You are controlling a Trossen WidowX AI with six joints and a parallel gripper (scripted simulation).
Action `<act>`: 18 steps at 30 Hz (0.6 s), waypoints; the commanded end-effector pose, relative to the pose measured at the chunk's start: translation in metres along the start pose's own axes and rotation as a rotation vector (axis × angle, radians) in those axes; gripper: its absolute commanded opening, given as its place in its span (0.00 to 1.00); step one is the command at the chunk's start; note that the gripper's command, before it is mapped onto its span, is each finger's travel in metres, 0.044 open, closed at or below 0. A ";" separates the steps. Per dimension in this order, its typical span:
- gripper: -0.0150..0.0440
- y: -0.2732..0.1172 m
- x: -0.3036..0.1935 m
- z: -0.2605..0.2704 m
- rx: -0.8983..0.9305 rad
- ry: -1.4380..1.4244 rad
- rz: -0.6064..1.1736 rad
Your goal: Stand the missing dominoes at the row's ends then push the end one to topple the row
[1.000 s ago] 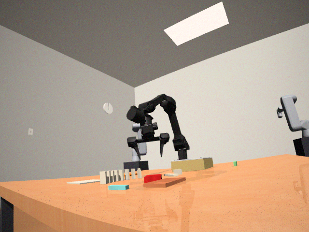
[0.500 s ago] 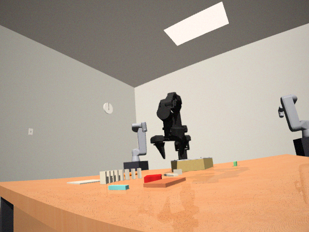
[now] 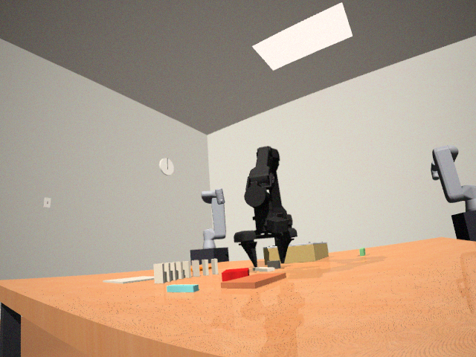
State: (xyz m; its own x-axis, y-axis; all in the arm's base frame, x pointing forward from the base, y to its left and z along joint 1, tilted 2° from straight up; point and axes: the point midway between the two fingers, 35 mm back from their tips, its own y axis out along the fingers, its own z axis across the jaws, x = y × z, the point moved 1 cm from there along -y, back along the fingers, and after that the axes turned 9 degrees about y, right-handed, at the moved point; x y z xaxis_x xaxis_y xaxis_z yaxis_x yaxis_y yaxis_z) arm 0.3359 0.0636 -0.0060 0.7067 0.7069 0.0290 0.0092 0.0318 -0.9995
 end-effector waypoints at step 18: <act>0.73 0.017 -0.002 0.000 0.002 -0.005 0.008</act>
State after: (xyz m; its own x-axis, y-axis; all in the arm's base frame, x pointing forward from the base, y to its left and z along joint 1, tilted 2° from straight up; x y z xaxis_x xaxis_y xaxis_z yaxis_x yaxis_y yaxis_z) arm 0.3349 0.0634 -0.0216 0.7068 0.7070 0.0233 0.0026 0.0303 -0.9995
